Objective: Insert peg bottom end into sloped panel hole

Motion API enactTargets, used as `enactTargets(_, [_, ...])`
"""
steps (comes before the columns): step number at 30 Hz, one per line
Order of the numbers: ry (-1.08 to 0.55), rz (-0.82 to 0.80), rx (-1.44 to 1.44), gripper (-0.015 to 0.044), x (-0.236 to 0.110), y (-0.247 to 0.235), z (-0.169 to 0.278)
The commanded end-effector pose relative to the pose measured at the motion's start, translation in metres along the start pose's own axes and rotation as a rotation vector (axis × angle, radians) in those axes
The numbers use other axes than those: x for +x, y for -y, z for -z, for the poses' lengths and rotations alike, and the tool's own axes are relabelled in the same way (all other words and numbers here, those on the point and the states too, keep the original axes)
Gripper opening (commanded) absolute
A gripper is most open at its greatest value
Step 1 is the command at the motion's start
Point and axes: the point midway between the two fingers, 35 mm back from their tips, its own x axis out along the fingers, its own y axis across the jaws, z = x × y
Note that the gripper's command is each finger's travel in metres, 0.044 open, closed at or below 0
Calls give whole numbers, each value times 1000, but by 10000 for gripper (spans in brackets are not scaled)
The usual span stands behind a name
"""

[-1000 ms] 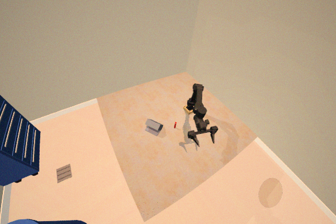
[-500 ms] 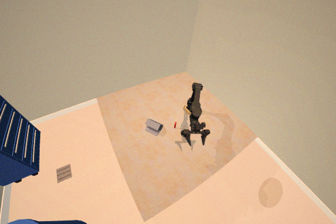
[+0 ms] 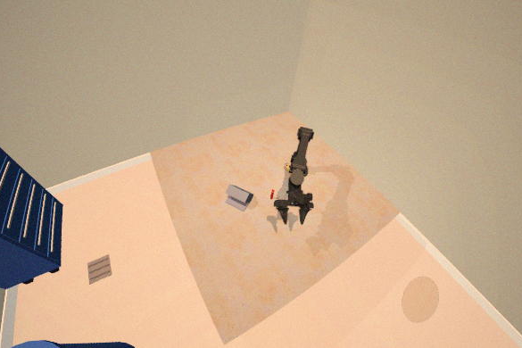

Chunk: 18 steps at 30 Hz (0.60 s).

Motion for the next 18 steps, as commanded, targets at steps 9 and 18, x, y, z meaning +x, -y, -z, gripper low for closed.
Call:
enactTargets(9, [-161, -44, -225, 440, -12, -1, 47])
enactTargets(18, [-271, -116, -400, 440, -24, -4, 82])
